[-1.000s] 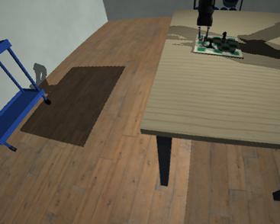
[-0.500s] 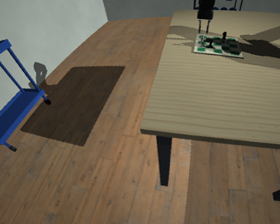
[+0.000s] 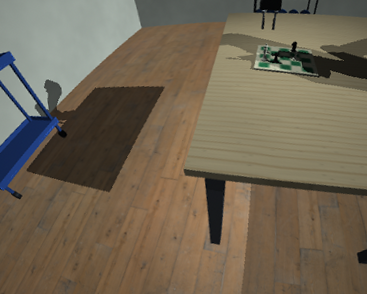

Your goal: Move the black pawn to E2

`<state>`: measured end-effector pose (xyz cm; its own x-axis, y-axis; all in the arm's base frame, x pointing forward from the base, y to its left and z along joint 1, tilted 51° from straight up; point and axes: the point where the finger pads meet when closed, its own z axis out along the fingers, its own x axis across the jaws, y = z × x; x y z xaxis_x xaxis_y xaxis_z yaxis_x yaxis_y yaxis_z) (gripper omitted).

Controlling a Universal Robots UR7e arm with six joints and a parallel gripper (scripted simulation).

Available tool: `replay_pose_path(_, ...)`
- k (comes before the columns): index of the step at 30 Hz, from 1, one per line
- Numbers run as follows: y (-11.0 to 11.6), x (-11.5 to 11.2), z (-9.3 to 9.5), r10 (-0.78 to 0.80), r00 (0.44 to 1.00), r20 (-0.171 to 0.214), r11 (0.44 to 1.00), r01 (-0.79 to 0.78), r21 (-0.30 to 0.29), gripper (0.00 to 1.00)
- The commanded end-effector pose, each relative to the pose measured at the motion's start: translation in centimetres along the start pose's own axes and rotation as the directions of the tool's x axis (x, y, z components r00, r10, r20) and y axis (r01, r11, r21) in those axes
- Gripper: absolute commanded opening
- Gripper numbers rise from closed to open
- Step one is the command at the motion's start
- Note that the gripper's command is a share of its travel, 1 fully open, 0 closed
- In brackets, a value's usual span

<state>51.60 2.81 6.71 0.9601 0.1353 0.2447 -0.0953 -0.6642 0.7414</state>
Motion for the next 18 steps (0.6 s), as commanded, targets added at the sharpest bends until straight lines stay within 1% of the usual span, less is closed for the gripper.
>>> replay_pose_path(1,0.06,0.08,-0.53,0.002,1.000,0.002,1.000,-0.002,-0.001,1.00)
replay_pose_path(18,0.04,-0.01,-0.41,0.001,1.000,0.004,1.000,-0.001,-0.001,1.00)
